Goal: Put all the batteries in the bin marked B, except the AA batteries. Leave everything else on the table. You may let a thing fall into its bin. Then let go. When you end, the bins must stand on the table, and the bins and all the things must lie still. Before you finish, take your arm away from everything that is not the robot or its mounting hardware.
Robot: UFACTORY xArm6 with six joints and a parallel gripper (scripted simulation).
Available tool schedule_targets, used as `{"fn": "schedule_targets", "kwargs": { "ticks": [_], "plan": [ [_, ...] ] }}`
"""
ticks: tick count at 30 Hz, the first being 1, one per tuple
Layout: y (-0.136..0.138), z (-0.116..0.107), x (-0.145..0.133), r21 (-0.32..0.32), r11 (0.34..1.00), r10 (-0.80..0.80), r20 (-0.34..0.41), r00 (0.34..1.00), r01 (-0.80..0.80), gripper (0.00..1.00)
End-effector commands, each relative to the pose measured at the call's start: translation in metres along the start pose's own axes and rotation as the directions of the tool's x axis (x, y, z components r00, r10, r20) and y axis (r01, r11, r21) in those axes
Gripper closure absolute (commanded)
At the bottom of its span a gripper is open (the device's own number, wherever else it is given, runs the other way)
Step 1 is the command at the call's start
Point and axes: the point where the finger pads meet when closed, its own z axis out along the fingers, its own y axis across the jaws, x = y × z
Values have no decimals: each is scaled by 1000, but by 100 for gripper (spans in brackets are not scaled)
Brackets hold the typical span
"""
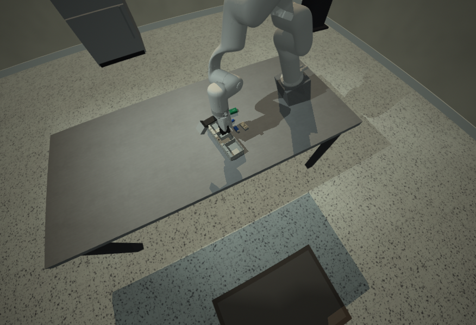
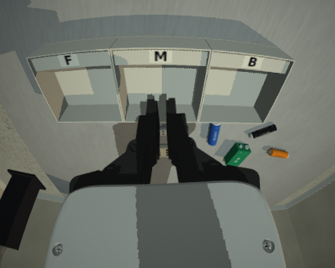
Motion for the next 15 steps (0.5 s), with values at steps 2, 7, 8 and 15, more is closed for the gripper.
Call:
{"fn": "schedule_targets", "kwargs": {
  "ticks": [2,7,8,15],
  "plan": [
    [-6,-1,2,-6,1000,3,-4,1000,-3,93],
    [-6,13,2,-6,1000,3,-4,1000,-3,93],
    [-6,15,2,-6,1000,3,-4,1000,-3,93],
    [-5,34,2,-6,1000,2,-4,1000,-3,93]
  ]
}}
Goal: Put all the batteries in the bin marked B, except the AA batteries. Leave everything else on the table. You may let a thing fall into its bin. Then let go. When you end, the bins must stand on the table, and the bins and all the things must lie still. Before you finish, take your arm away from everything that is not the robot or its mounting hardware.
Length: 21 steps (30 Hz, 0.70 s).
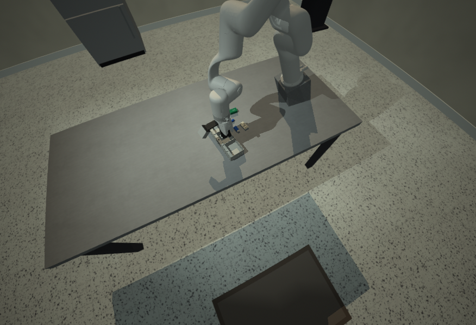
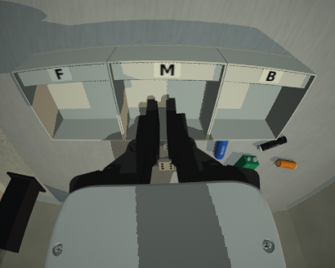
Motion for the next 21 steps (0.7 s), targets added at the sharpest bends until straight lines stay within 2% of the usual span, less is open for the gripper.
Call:
{"fn": "schedule_targets", "kwargs": {
  "ticks": [1,9,21],
  "plan": [
    [0,9,2,-1,1000,0,-5,1000,0,93],
    [0,24,2,-1,1000,0,-5,1000,0,93],
    [0,24,2,-1,1000,0,-5,1000,0,93]
  ]
}}
